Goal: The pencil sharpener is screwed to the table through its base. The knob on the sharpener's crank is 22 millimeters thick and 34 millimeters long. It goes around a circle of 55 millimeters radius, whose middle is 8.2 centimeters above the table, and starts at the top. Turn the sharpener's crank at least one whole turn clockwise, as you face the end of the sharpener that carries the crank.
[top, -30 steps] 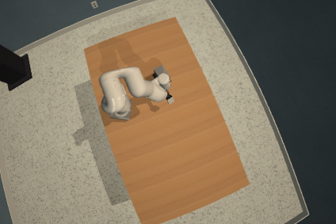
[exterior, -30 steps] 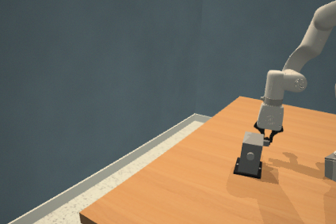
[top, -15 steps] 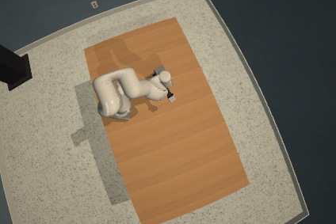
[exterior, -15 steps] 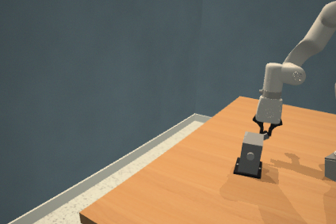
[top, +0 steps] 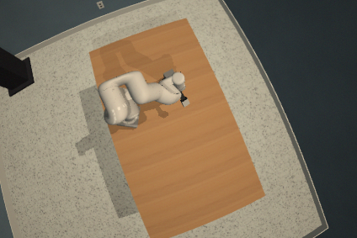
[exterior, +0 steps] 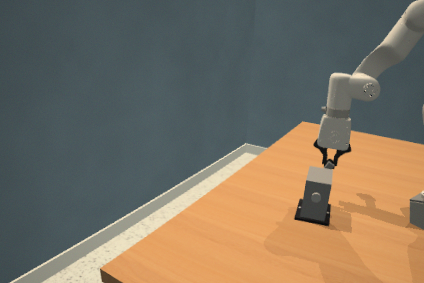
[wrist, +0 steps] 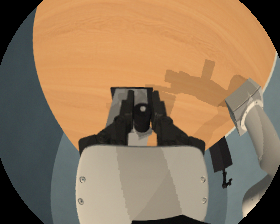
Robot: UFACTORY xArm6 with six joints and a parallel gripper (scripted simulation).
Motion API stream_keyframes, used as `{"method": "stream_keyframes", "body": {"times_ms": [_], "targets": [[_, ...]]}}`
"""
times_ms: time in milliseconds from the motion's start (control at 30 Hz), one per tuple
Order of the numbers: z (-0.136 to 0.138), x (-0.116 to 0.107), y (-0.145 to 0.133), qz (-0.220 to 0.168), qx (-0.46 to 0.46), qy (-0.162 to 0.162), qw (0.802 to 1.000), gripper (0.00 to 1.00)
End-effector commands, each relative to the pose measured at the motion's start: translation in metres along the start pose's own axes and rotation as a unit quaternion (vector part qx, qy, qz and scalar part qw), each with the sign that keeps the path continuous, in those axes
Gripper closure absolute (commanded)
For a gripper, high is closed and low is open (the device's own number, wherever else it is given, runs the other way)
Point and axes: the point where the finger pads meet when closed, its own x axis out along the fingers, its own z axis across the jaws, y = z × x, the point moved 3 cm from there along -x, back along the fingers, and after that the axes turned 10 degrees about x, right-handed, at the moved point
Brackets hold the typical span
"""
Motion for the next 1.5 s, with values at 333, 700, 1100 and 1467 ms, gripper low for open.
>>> {"method": "stream_keyframes", "body": {"times_ms": [333, 700, 1100, 1467], "targets": [[-0.004, -0.003, -0.001, 0.000, 0.000, 0.001, 1.000, 1.00], [-0.006, -0.003, -0.001, 0.000, 0.000, 0.001, 1.000, 1.00], [-0.024, -0.007, -0.004, 0.000, 0.000, 0.001, 1.000, 1.00], [-0.026, -0.007, -0.004, 0.000, 0.000, 0.001, 1.000, 1.00]]}}
